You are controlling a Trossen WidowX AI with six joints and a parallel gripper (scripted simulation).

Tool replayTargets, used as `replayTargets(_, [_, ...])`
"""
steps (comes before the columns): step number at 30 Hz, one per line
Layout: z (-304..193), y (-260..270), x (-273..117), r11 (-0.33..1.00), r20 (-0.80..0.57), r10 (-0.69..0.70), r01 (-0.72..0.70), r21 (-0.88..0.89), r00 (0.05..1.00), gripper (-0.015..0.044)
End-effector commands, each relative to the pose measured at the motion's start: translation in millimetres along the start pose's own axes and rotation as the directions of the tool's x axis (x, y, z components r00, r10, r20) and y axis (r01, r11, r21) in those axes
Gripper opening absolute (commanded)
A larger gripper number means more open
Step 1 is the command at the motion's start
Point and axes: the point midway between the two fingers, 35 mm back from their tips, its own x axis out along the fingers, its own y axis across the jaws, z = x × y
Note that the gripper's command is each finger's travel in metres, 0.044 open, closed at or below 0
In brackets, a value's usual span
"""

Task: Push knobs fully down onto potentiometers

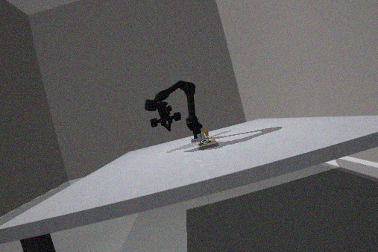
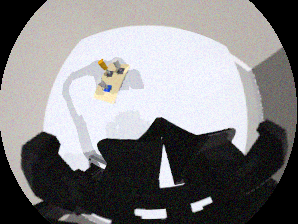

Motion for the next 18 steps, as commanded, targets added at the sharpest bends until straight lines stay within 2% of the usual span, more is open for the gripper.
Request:
replayTargets(1, [20.8,15.4,13.2,0.999,-0.076,0.054,-0.054,0.003,0.996,0.0000])
replayTargets(10, [78.3,76.7,45.6,0.994,-0.296,0.102,-0.112,-0.014,0.950,0.0000])
replayTargets(18, [112.8,149.8,63.3,0.999,-0.482,0.011,-0.031,-0.034,0.876,0.0000])
